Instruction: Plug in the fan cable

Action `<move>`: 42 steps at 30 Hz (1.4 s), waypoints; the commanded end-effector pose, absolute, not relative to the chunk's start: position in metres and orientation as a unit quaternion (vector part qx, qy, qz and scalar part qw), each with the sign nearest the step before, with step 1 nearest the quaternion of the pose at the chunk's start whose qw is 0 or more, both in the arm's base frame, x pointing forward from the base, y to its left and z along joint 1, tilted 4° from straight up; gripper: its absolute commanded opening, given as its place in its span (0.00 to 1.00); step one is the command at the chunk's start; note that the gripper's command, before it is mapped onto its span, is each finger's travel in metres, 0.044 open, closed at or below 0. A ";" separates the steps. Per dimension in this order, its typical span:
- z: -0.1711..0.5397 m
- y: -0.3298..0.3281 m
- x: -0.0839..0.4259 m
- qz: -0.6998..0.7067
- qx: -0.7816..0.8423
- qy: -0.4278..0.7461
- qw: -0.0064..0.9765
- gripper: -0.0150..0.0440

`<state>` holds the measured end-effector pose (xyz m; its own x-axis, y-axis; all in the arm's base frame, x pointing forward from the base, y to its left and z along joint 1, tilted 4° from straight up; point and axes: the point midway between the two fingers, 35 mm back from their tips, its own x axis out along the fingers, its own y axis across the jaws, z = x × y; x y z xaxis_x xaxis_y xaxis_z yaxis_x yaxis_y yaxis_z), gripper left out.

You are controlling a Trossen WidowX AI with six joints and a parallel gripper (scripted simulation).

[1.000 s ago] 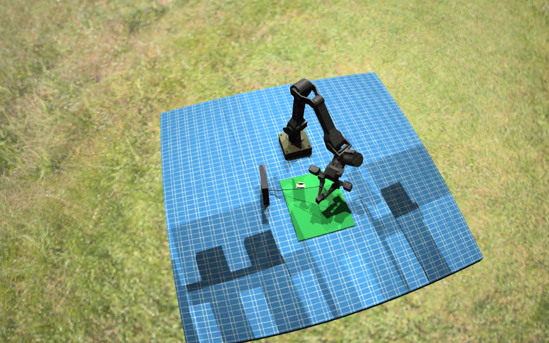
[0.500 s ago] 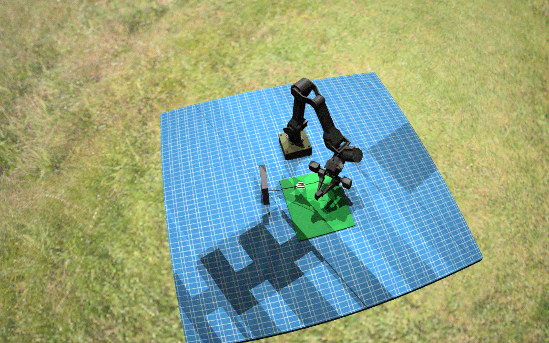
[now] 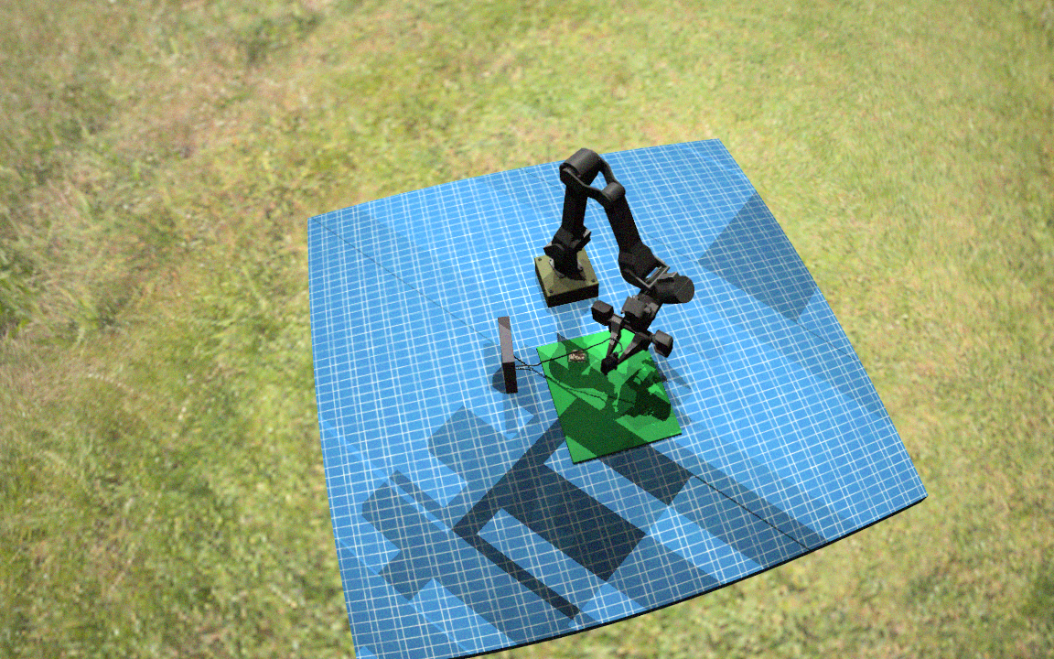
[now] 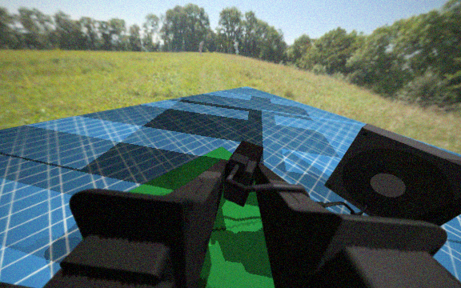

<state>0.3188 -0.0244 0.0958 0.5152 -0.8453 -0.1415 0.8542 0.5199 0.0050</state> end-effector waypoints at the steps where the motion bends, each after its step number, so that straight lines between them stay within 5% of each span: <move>1: 0.097 -0.024 0.311 -0.495 0.032 0.044 0.867 0.25; 42: 0.094 -0.022 0.311 -0.494 0.027 0.053 0.868 0.25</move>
<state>0.3115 -0.0226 0.0974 0.5098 -0.8517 -0.1212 0.8578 0.5140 -0.0035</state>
